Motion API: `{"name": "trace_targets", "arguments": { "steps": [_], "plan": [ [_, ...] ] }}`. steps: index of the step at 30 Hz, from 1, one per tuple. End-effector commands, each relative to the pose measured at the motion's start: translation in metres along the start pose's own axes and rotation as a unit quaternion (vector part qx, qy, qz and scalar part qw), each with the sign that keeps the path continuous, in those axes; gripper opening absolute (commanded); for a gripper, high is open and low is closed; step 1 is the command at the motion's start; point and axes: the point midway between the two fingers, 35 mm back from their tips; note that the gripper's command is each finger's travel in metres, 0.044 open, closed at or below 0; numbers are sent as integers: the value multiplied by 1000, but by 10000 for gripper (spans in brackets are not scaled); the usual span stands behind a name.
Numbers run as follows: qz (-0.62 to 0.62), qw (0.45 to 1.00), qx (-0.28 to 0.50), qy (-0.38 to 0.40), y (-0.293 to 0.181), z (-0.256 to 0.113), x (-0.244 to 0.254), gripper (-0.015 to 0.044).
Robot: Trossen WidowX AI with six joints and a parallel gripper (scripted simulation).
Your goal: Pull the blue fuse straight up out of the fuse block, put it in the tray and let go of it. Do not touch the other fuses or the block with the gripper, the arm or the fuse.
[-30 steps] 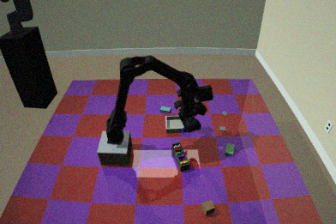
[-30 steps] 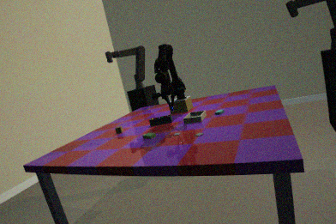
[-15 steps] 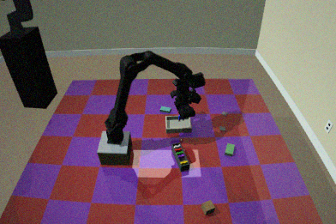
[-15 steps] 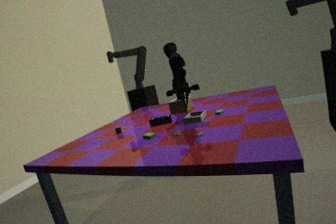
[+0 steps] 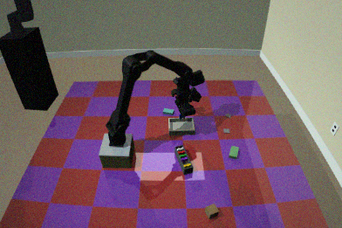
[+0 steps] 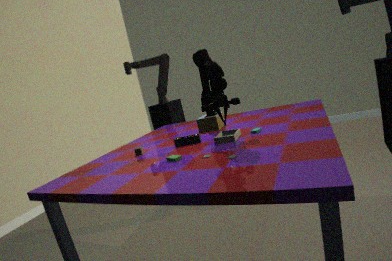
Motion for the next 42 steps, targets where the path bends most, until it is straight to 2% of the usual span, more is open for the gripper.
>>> {"name": "trace_targets", "arguments": {
  "steps": [1, 22, 34, 38, 42],
  "plan": [
    [3, 1000, 3, -2, -1, 9, 0, 0],
    [3, 1000, 3, -2, -2, 35, 0, 0],
    [0, 1000, 2, 0, -1, 32, 1, 315],
    [3, 1000, 3, -2, -2, -2, 0, 330],
    [3, 1000, 3, -2, -2, -5, 0, 330]
  ]
}}
Point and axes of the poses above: the point midway between the two fingers, 35 mm back from their tips, its own z axis out along the fingers, its own x axis across the jaws, y = z × x, and after that the axes turned 5 degrees about -z, right-handed
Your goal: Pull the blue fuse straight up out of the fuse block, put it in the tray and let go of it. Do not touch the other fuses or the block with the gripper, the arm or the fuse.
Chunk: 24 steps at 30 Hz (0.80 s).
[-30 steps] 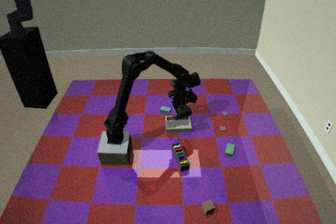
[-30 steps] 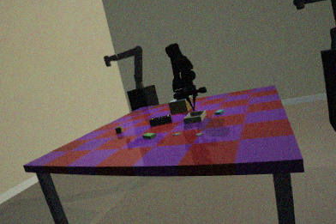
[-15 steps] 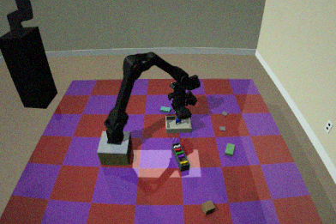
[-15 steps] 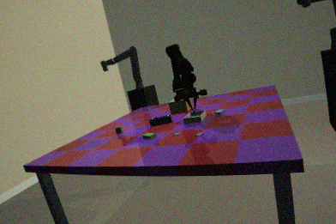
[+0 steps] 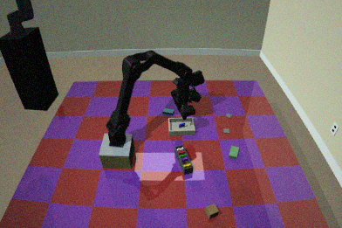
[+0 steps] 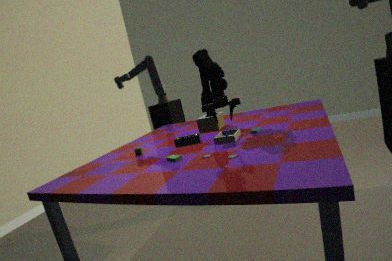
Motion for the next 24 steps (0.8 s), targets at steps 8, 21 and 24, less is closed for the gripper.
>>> {"name": "trace_targets", "arguments": {
  "steps": [8, 21, 24],
  "plan": [
    [0, 1000, 2, 0, -1, -7, 0, 330],
    [0, 1000, 2, 0, -1, -7, 0, 330],
    [0, 1000, 2, 0, -1, -7, 0, 330]
  ]
}}
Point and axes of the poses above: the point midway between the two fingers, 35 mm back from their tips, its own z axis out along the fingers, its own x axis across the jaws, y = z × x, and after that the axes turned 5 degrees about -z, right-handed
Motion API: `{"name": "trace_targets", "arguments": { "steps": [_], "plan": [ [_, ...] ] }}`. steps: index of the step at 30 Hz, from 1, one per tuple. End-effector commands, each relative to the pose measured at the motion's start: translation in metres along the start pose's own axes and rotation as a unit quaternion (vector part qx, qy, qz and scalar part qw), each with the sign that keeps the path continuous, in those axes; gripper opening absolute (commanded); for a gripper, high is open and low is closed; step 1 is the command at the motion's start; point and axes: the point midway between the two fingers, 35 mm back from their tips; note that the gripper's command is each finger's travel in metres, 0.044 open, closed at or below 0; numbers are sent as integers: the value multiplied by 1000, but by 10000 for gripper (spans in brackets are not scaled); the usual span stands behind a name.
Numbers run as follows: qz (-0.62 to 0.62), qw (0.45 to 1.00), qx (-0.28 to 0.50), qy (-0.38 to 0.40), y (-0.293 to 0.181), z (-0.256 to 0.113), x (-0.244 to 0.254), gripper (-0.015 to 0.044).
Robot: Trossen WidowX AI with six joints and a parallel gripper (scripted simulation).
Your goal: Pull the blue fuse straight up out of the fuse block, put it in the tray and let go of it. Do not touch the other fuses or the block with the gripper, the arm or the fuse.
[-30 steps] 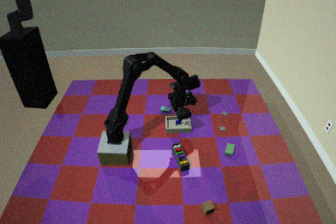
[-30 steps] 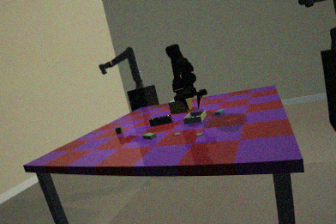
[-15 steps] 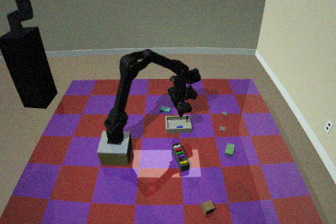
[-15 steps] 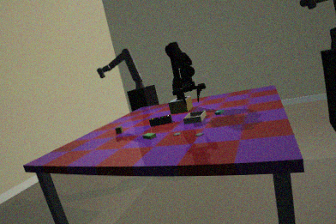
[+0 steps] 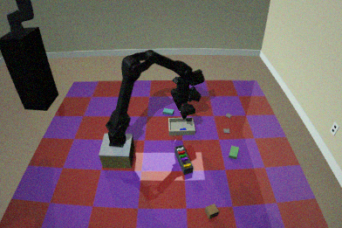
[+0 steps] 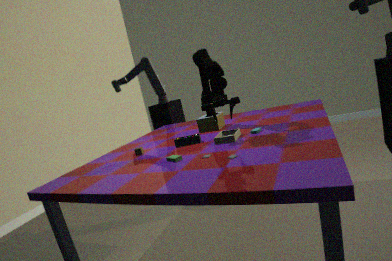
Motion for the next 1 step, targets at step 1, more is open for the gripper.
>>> {"name": "trace_targets", "arguments": {
  "steps": [1],
  "plan": [
    [0, 1000, 0, 0, 0, 0, 0, 330]
  ]
}}
Point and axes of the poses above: the point midway between the two fingers, 35 mm back from their tips, its own z axis out along the fingers, its own x axis across the jaws, y = z × x, and after that the axes turned 5 degrees about -z, right-handed
